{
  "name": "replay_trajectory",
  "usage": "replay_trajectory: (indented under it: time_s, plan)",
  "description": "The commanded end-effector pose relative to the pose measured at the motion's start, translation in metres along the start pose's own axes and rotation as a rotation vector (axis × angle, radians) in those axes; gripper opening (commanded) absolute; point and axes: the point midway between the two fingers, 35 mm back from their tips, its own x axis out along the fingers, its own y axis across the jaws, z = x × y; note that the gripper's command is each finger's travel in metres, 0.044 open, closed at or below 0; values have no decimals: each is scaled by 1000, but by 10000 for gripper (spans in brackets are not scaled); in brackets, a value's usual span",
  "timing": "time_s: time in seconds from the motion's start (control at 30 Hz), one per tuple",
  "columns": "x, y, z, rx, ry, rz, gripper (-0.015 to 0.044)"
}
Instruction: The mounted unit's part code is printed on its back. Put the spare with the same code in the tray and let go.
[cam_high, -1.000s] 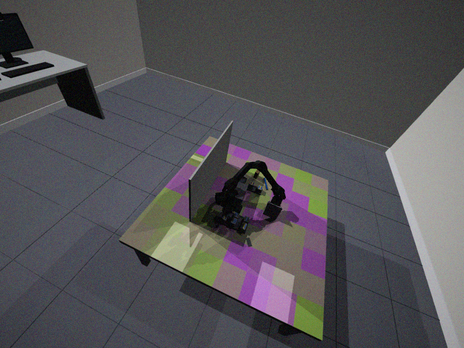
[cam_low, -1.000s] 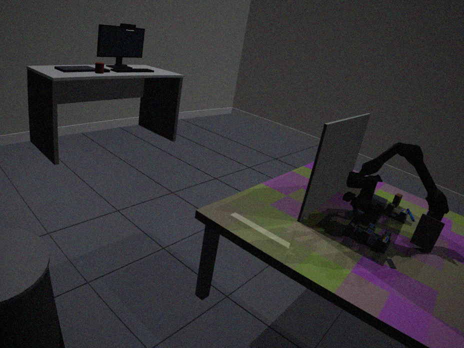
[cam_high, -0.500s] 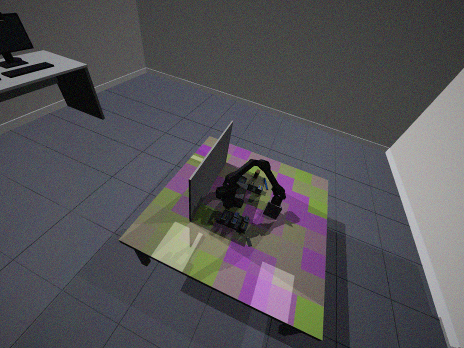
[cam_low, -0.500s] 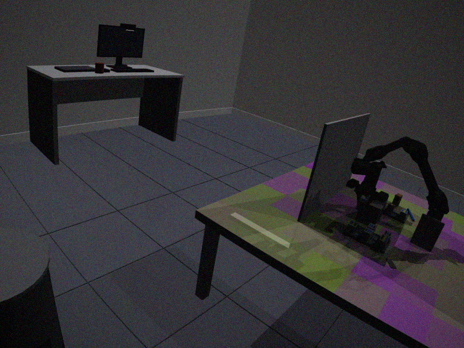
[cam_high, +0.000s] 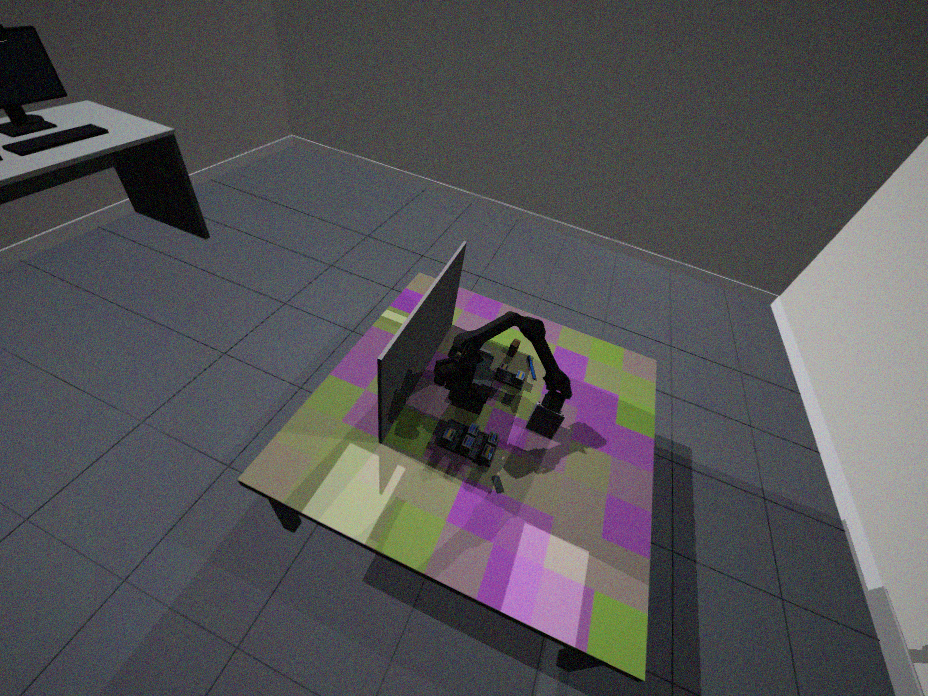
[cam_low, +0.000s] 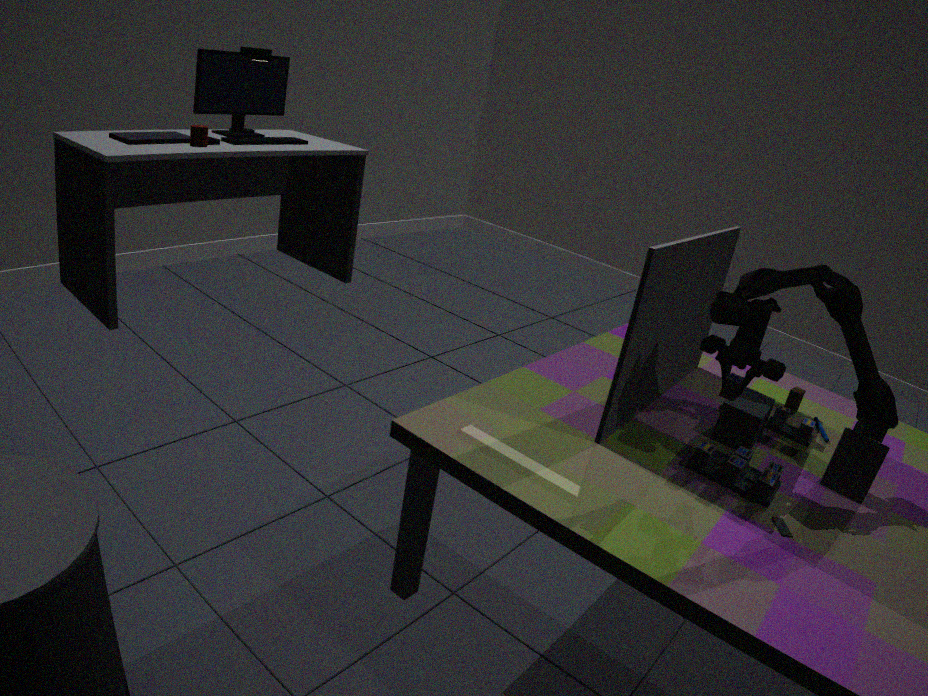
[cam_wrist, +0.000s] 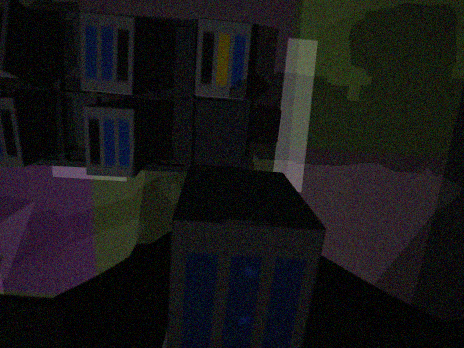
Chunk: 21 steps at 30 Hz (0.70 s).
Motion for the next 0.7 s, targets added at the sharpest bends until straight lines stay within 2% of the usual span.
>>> replay_trajectory:
  time_s: [0.0, 0.67]
  plan:
    - [-8, -16, -28, 8, -16, -8, 0]
    - [-12, -56, -197, 3, -32, -19, 0]
